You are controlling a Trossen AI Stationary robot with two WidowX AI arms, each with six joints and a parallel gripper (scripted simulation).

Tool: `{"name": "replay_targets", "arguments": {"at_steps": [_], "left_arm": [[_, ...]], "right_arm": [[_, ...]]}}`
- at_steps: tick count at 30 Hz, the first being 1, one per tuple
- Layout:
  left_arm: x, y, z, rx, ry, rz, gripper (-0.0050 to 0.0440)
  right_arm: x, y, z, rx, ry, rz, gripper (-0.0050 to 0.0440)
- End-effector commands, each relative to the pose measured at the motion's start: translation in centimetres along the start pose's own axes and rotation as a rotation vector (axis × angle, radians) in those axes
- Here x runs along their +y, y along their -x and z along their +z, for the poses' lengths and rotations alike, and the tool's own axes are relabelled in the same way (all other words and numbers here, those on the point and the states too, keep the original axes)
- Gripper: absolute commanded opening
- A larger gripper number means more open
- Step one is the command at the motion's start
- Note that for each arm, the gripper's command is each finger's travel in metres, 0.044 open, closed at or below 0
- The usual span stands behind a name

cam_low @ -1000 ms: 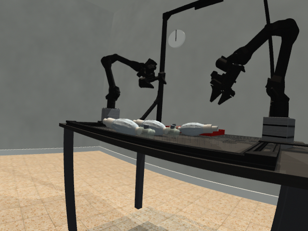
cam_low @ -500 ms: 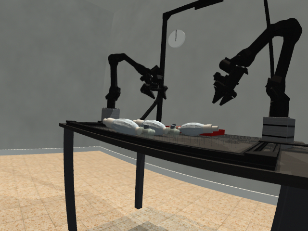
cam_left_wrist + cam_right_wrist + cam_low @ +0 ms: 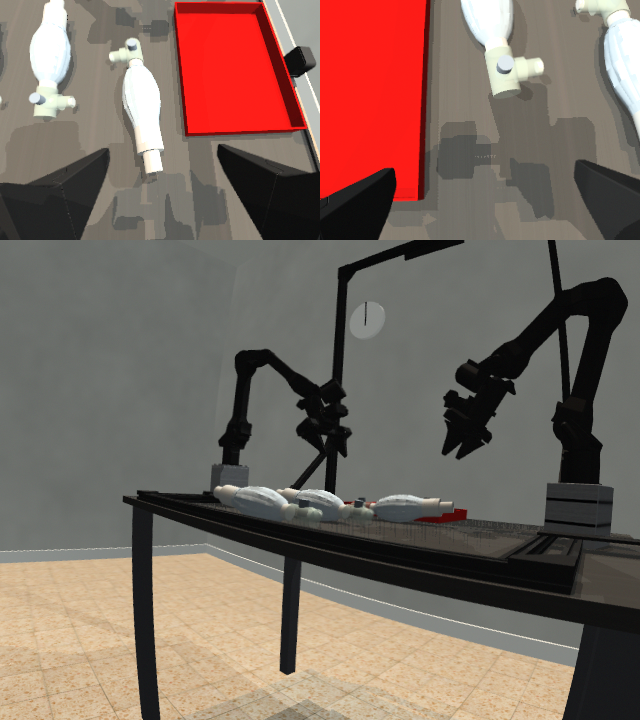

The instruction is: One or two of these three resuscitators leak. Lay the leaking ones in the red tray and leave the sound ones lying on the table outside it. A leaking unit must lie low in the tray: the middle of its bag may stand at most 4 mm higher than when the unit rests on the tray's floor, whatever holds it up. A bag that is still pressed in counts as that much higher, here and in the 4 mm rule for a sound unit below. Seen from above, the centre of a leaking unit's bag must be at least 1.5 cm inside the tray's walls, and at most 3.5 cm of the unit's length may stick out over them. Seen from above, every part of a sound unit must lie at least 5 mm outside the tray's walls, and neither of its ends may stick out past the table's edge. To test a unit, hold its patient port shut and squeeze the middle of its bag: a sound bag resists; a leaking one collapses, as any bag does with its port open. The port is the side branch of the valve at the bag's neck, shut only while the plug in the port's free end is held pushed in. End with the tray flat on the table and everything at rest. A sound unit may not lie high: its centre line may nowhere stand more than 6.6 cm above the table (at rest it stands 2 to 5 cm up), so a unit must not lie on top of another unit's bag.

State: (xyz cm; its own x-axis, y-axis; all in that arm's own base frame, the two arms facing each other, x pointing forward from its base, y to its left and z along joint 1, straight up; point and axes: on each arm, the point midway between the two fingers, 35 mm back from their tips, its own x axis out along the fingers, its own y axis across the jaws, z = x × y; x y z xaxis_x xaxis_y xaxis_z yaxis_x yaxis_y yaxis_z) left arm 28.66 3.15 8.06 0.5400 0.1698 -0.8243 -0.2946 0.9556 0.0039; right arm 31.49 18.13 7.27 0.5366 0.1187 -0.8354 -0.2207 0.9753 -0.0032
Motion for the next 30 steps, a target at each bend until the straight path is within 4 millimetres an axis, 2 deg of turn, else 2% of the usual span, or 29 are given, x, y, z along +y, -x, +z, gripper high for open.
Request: {"name": "replay_targets", "arguments": {"at_steps": [1,6,12,17,23,29,30], "left_arm": [[0.0,0.0,0.1,-0.001,0.002,-0.001,0.0409],[0.0,0.0,0.1,-0.001,0.002,-0.001,0.0409],[0.0,0.0,0.1,-0.001,0.002,-0.001,0.0409],[0.0,0.0,0.0,-0.001,0.002,0.0,0.0409],[0.0,0.0,0.0,-0.001,0.002,0.0,0.0409],[0.0,0.0,0.0,-0.001,0.002,0.0,0.0409],[0.0,0.0,0.1,-0.002,0.004,0.0,0.0409]], "right_arm": [[-2.1,-1.6,2.5,0.02,0.014,0.001,0.044],[-6.6,-4.1,5.9,0.046,0.033,0.015,0.044],[-6.6,-4.1,5.9,0.046,0.033,0.015,0.044],[-11.5,-6.0,8.1,0.056,0.039,0.024,0.044],[-18.4,-8.3,9.9,0.048,0.058,0.047,0.044],[-18.4,-8.3,9.9,0.048,0.058,0.047,0.044],[-19.8,-8.4,9.7,0.052,0.045,0.038,0.044]]}}
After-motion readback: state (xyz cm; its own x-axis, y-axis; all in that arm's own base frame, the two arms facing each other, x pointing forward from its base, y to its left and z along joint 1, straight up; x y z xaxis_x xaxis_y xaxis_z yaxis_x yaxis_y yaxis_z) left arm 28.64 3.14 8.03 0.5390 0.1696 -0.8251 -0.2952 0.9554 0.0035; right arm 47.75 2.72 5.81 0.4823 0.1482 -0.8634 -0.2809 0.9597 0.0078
